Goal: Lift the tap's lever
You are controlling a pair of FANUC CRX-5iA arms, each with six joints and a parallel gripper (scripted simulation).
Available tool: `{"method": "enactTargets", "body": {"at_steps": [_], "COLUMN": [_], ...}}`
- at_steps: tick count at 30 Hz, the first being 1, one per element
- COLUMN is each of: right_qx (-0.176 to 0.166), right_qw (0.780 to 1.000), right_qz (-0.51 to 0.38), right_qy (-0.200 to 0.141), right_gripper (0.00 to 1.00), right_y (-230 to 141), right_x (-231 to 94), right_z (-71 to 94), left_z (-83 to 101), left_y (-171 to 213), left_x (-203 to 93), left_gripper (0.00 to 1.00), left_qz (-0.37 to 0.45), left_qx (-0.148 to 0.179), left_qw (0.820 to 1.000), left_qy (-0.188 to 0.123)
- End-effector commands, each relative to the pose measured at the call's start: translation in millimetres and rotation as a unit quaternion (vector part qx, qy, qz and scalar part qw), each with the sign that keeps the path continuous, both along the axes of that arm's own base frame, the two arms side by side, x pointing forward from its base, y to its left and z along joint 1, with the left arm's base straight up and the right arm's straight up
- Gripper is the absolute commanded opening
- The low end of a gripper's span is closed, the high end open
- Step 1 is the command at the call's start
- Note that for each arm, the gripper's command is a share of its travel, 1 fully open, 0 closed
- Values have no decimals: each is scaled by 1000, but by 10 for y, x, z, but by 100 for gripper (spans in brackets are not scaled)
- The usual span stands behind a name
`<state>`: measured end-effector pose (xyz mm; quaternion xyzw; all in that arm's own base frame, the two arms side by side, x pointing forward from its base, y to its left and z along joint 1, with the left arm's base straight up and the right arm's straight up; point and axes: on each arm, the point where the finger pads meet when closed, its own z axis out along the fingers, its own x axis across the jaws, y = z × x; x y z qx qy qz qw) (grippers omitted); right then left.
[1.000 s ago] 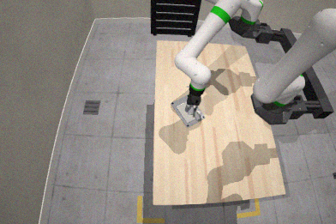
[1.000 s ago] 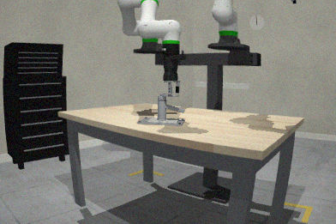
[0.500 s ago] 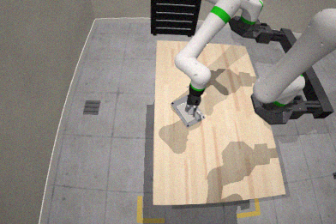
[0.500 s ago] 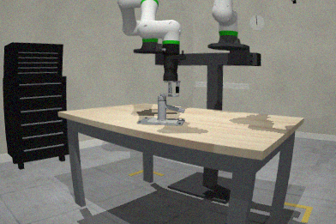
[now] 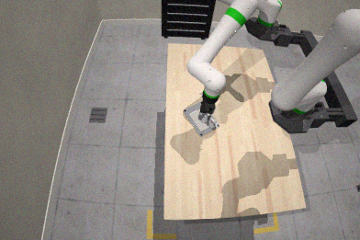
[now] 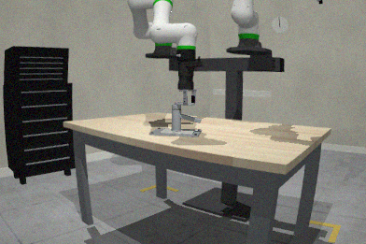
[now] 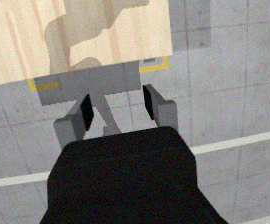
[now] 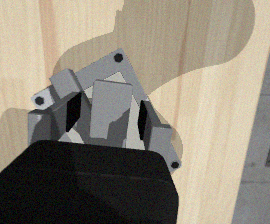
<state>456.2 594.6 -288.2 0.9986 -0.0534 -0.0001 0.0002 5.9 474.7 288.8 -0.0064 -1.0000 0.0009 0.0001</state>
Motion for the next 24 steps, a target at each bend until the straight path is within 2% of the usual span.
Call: {"method": "enactTargets", "body": {"at_steps": [1,24], "right_qx": [1,1], "right_qw": [1000,1000], "right_qz": [0,0], "right_qy": [-1,-1], "right_gripper": [100,100], "right_y": [10,11], "right_x": [9,10], "right_z": [-10,-187], "left_z": [8,8], "left_y": [2,2], "left_x": [1,1], "left_gripper": [100,100], "left_qz": [0,0], "left_qx": [1,1], "left_qw": [1000,1000], "left_qy": [0,0]}}
